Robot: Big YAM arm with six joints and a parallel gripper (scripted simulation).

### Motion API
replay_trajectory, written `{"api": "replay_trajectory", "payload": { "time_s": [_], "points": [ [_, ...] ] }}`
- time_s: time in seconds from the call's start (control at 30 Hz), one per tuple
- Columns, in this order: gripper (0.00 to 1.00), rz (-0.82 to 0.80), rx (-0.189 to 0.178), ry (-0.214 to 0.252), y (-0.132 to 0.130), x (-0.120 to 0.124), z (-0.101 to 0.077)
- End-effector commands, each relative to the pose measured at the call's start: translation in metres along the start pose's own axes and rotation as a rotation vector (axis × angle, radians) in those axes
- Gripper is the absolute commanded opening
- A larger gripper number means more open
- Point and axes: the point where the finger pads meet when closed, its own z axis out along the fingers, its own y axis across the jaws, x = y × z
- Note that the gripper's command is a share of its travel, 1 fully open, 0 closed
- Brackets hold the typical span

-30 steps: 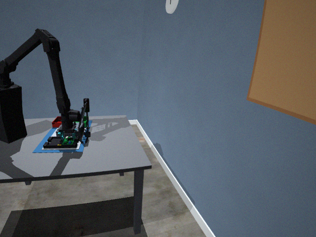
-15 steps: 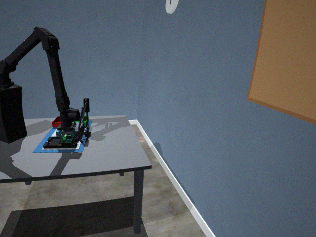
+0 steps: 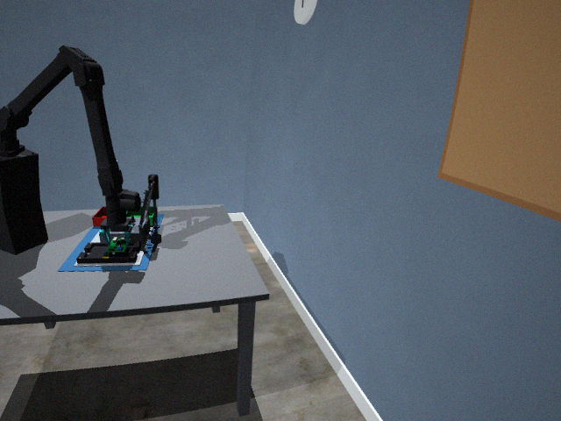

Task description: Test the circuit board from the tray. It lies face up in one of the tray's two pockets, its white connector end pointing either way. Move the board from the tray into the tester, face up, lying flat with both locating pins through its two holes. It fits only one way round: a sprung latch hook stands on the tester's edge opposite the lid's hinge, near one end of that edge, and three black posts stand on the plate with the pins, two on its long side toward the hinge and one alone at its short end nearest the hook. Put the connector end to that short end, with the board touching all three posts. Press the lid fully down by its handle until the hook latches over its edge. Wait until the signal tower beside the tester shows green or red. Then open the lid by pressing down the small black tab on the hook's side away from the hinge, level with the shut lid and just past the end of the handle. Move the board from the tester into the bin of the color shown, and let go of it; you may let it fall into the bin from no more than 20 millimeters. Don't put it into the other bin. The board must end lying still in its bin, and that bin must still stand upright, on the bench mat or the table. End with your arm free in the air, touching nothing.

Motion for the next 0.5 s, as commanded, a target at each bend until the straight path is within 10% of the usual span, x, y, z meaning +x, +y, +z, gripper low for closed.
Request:
{"api": "replay_trajectory", "payload": {
  "time_s": [0.0,0.47],
  "points": [
    [0.72,-0.001,0.039,0.007,-0.02,0.0,-0.031],
    [0.72,-0.002,0.04,0.007,-0.017,-0.001,-0.079]
  ]
}}
